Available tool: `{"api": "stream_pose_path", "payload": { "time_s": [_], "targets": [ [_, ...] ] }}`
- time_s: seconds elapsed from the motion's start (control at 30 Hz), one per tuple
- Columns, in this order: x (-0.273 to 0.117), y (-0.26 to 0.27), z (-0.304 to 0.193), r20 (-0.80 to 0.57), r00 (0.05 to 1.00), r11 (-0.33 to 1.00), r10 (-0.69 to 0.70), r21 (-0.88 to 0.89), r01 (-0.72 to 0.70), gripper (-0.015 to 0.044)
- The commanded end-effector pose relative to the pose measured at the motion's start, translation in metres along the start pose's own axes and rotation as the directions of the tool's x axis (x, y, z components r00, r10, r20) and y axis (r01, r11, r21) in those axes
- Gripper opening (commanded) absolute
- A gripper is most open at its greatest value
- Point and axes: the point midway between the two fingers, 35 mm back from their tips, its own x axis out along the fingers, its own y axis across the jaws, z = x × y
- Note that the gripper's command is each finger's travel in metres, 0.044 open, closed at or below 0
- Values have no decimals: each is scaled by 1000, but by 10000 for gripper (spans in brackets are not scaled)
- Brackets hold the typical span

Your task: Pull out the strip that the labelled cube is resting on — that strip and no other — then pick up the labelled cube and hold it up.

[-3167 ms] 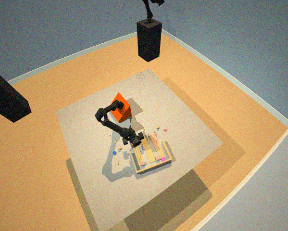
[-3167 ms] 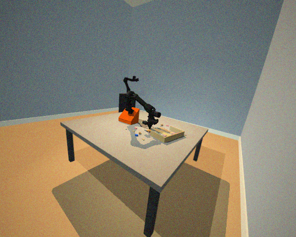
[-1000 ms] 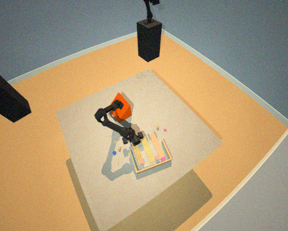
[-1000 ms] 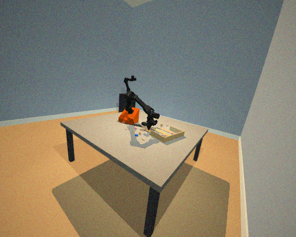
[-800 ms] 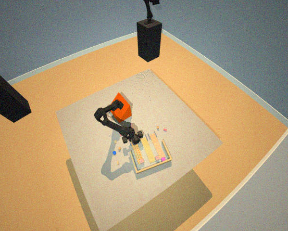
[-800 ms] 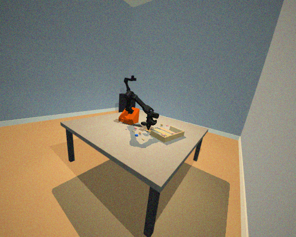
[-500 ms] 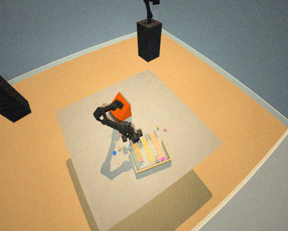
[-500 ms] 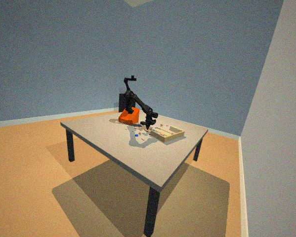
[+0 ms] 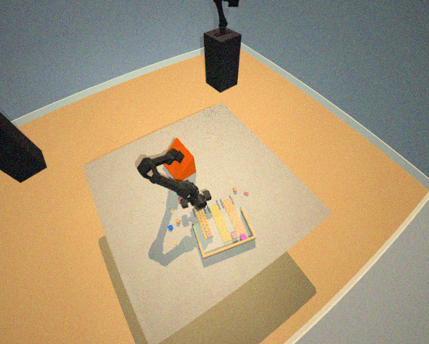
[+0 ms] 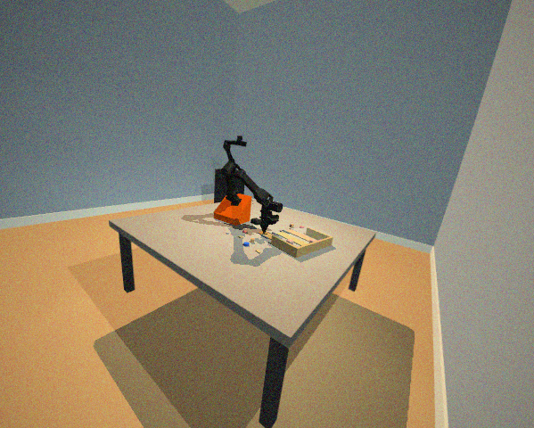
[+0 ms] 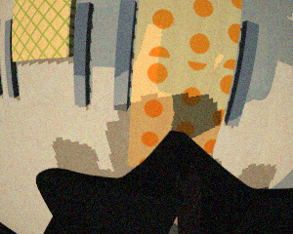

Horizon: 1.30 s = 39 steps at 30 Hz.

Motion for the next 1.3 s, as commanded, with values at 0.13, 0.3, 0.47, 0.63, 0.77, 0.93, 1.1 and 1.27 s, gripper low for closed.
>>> {"api": "stream_pose_path", "payload": {
  "time_s": [0.13, 0.3, 0.47, 0.63, 0.77, 0.93, 1.1, 1.27],
  "targets": [
    [4, -1, -19, -19, 1000, 1000, -3, -3, 3, 0],
    [4, -1, -27, -19, 1000, 1000, -3, -3, 3, 0],
    [4, 0, -34, -19, 1000, 1000, -3, -4, 3, 0],
    [4, 0, -42, -20, 1000, 1000, -3, -4, 3, 0],
    [3, 0, -47, -20, 1000, 1000, -3, -4, 3, 0],
    [3, 0, -55, -20, 1000, 1000, -3, -5, 3, 0],
    [3, 0, -62, -21, 1000, 1000, -3, -5, 2, 0],
    [3, 0, -70, -21, 1000, 1000, -3, -5, 2, 0]
  ]
}}
